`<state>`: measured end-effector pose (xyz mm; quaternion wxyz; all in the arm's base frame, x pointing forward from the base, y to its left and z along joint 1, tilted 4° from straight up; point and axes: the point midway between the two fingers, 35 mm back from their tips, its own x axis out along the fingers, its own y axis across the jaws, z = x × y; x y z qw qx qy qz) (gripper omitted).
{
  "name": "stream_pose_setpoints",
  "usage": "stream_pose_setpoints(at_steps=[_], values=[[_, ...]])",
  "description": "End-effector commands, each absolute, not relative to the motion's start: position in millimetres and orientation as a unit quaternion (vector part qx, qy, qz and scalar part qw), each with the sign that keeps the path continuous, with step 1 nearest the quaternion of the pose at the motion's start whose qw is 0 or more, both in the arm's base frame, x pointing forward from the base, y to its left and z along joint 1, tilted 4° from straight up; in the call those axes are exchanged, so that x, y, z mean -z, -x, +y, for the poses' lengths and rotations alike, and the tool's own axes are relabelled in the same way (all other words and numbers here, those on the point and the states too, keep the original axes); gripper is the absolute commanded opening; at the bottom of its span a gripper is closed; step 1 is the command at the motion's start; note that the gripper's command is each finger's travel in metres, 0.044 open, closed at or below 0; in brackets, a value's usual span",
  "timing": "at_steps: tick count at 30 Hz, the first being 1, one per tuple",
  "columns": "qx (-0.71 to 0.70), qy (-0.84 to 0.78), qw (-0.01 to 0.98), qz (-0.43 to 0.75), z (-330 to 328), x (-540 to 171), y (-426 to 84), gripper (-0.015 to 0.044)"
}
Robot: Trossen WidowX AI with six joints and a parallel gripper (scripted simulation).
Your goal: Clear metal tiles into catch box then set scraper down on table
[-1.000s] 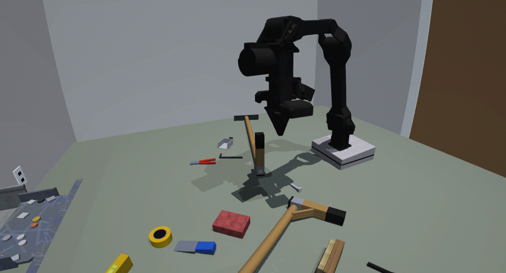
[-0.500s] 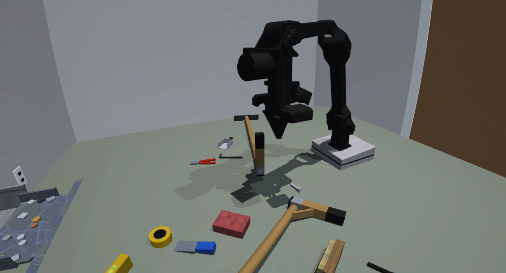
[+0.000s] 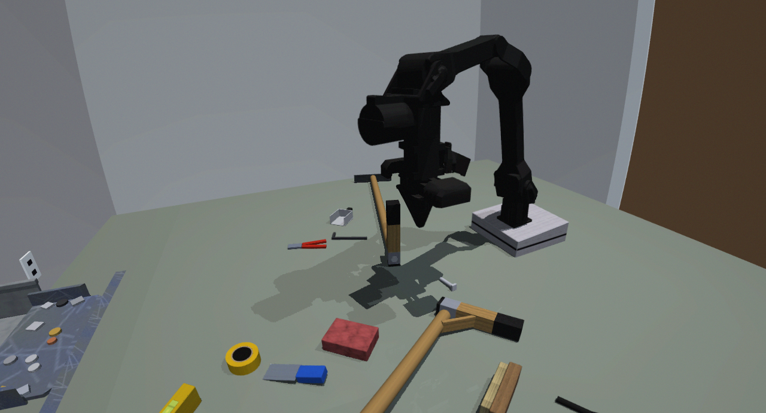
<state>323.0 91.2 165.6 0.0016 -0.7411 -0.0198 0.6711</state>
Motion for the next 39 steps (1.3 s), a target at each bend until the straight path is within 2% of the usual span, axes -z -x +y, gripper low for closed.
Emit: stream_pose_setpoints(at_steps=[1, 28, 39], values=[[-0.672, 0.74, -0.001, -0.02, 91, -155, -324, 0.0], [-0.672, 0.74, -0.001, -0.021, 91, -100, -324, 0.0], [-0.672, 0.74, -0.001, -0.021, 101, -100, -327, 0.0]])
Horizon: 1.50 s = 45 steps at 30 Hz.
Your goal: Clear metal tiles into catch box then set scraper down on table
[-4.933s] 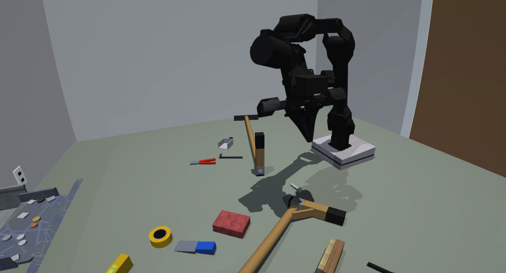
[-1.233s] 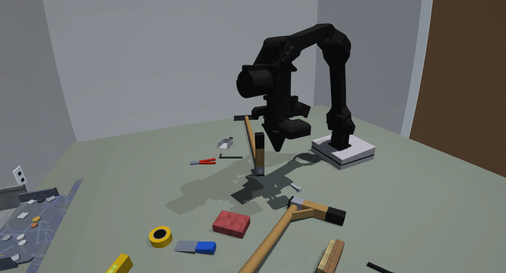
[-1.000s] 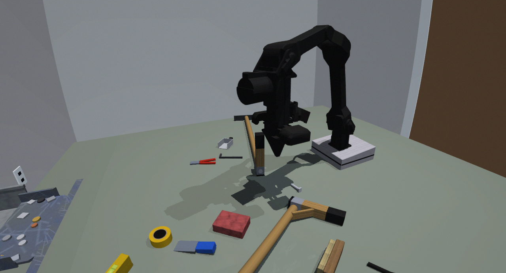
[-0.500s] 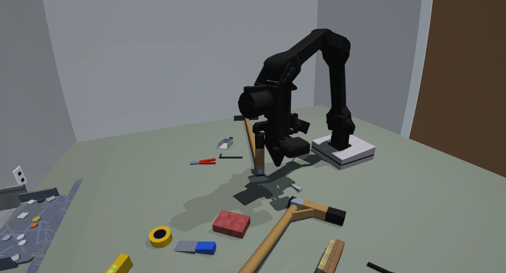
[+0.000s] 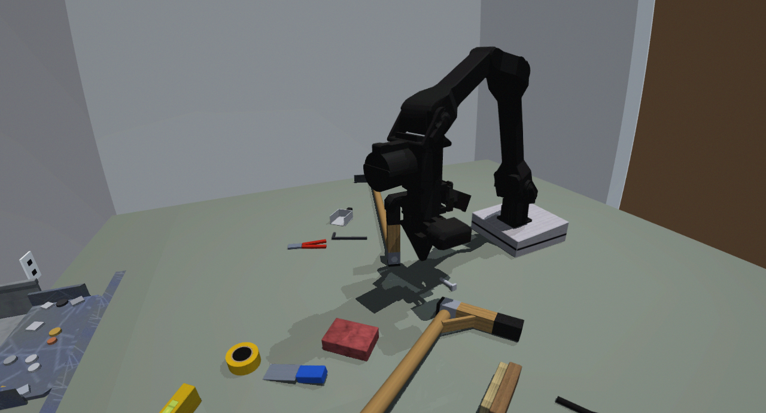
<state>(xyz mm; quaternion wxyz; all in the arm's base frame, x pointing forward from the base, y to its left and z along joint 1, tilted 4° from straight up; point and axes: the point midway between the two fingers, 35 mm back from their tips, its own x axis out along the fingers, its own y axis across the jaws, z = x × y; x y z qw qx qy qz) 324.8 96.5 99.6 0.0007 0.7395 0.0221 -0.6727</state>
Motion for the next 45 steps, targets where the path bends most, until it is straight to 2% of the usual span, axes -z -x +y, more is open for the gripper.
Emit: stream_pose_setpoints(at_steps=[1, 45], values=[[0.672, -0.74, 0.001, 0.021, 103, -100, -327, 0.0], [0.672, -0.74, -0.001, 0.023, 168, -105, -335, 0.0]])
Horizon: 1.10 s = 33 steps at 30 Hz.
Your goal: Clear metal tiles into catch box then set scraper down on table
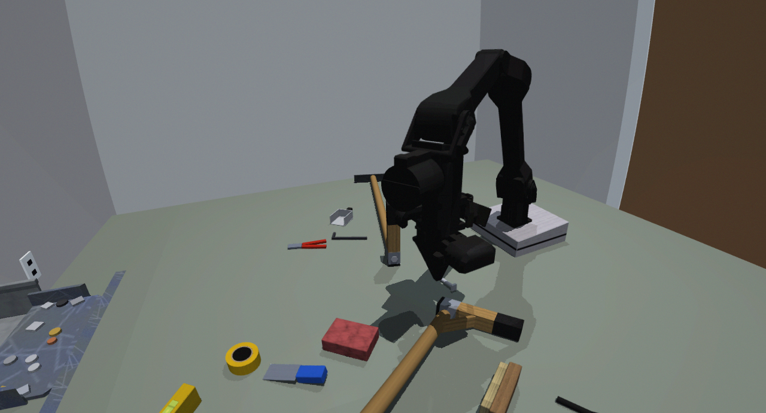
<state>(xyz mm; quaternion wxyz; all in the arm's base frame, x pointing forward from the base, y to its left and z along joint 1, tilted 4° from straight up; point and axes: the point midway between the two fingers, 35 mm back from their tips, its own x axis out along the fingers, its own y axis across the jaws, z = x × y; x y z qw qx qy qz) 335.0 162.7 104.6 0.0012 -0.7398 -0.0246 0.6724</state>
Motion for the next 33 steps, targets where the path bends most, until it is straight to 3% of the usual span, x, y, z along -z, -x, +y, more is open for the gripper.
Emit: stream_pose_setpoints(at_steps=[1, 33], values=[[-0.672, 0.74, 0.001, -0.023, 170, -105, -335, 0.0], [-0.672, 0.74, 0.003, -0.024, 220, -106, -332, 0.0]])
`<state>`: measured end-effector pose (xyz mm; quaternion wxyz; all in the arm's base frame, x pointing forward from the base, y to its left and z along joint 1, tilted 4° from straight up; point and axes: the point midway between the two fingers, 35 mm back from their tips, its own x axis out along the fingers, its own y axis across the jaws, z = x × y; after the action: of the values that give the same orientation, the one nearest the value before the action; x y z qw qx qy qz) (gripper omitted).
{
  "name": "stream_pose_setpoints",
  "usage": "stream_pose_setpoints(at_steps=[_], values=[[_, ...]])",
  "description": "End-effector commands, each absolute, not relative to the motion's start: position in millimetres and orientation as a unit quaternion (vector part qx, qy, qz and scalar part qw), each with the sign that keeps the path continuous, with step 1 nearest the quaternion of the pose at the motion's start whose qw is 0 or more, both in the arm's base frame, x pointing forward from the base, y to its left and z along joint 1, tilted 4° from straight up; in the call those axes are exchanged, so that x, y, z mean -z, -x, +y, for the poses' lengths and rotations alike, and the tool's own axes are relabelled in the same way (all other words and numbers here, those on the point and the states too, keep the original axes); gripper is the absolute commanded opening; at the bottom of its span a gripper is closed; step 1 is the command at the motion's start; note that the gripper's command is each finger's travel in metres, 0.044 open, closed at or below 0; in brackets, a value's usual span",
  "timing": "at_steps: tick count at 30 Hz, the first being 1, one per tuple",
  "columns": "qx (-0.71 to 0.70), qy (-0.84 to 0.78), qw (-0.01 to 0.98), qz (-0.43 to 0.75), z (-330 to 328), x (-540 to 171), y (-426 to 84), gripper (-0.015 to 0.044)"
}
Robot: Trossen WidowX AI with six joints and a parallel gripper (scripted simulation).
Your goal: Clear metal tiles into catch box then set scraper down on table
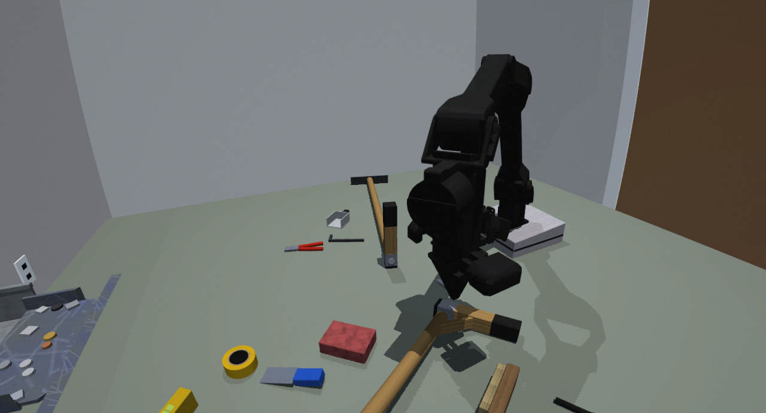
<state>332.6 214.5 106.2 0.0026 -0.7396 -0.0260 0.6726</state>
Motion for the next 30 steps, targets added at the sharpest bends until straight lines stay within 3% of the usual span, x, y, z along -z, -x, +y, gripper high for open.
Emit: stream_pose_setpoints(at_steps=[1, 30], values=[[-0.672, 0.74, 0.003, -0.024, 222, -106, -332, 0.0], [-0.672, 0.74, 0.004, -0.025, 268, -106, -322, 0.0]])
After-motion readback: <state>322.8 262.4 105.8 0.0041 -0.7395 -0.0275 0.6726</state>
